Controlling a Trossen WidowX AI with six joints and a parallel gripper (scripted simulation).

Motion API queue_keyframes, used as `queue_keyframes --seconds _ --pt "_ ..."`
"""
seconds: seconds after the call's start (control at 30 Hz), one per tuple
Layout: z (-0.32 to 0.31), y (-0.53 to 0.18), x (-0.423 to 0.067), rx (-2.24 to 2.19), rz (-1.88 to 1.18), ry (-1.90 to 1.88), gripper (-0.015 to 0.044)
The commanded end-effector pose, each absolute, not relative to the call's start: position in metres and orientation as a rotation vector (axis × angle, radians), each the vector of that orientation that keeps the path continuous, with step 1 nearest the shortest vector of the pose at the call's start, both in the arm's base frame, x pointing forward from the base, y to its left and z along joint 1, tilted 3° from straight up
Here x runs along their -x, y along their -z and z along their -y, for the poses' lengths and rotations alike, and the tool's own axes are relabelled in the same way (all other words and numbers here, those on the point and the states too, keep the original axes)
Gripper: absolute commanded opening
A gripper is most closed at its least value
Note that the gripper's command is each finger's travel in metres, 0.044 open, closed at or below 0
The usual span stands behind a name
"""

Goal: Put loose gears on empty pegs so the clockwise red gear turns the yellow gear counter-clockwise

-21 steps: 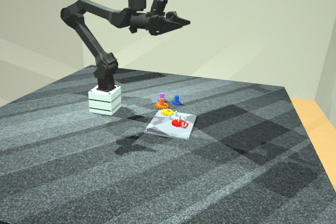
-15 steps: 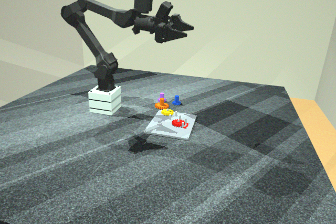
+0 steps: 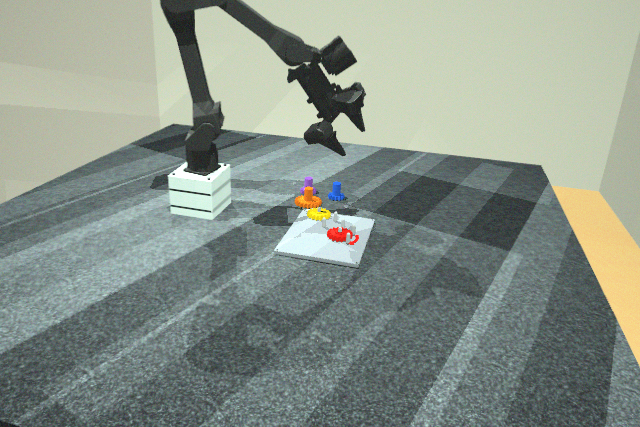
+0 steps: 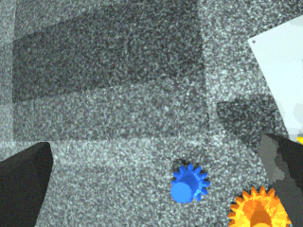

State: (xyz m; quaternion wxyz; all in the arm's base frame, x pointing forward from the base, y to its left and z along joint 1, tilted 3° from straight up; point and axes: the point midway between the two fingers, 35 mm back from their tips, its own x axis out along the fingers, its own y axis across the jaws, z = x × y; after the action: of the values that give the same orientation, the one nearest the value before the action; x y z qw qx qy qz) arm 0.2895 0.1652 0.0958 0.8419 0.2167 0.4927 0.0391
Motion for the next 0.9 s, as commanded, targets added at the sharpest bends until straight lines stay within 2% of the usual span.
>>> queue_keyframes --seconds 0.0,0.23,0.87 --pt "-0.19 -0.054 -0.25 -0.431 -1.271 0.043 0.044" --pt "-0.205 -0.006 -0.179 -0.349 -1.506 0.378 0.044" --pt "-0.206 0.016 -0.18 -0.346 -1.509 0.389 0.044"
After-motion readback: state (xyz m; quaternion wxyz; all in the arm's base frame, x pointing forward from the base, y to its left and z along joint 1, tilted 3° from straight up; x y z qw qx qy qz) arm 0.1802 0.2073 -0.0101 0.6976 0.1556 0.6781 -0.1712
